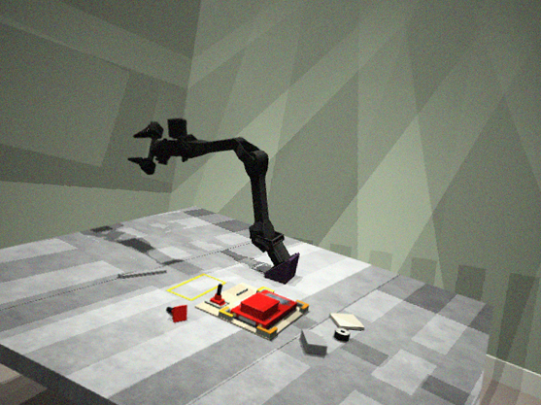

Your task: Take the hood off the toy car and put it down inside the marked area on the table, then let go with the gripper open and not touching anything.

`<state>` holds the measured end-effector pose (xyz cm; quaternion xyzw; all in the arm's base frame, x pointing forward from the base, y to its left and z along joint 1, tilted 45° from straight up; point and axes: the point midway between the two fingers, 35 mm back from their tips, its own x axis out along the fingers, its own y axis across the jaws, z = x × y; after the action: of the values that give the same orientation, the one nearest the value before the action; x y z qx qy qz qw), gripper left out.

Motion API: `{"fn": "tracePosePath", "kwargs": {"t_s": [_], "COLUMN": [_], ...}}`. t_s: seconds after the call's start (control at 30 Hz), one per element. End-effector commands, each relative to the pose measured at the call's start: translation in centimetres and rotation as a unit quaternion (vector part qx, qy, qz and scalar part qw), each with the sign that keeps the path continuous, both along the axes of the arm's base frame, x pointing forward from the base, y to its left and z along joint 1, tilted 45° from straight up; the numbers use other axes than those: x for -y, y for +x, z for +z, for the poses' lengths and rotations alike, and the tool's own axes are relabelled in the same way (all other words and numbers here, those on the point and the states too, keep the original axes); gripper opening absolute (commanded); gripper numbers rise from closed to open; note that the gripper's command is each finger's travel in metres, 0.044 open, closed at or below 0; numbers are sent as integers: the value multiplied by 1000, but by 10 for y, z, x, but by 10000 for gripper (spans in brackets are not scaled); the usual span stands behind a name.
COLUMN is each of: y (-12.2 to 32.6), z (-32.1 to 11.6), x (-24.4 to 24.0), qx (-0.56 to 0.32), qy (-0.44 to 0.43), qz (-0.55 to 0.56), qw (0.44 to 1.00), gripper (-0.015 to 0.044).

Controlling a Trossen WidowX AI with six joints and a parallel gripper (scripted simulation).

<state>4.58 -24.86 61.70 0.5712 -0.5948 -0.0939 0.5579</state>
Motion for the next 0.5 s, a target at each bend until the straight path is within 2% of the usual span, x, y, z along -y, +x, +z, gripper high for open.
{"fn": "tracePosePath", "kwargs": {"t_s": [0.0,0.47], "y": [24,134], "z": [-17,-93], "x": [23,68], "qx": [-23,-144], "qy": [36,148], "qz": [19,96], "qw": [999,974], "gripper": [440,440]}}
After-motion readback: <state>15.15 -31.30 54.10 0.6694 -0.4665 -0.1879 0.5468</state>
